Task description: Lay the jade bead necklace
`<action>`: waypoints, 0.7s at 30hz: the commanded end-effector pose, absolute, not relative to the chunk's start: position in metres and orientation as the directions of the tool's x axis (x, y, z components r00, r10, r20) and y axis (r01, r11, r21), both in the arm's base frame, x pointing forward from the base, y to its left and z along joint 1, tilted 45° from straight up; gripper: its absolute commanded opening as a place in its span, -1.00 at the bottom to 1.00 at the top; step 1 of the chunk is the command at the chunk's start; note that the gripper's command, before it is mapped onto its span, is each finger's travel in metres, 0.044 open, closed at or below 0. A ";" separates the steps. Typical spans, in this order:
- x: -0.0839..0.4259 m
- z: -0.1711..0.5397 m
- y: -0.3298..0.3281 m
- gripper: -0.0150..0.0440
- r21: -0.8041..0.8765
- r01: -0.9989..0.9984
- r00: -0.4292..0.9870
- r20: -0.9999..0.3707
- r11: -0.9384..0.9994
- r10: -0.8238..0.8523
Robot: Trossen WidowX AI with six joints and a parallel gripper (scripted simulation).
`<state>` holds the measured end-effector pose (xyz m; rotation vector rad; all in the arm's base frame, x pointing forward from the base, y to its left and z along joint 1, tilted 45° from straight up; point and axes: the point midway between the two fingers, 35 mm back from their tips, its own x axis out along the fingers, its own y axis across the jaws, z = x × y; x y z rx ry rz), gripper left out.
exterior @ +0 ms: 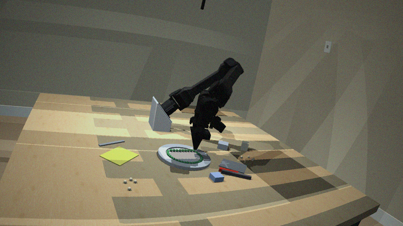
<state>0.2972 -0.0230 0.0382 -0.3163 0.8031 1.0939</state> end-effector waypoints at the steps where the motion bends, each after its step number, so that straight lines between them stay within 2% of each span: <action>1: 0.296 0.032 -0.016 -0.08 0.165 -0.879 0.209 -0.709 0.447 0.673; 12: 0.297 0.027 -0.011 -0.08 0.167 -0.879 0.208 -0.708 0.446 0.675; 17: 0.298 0.029 -0.013 -0.49 0.157 -0.881 0.213 -0.711 0.446 0.670; 21: 0.298 0.029 -0.013 -0.49 0.157 -0.881 0.213 -0.711 0.446 0.670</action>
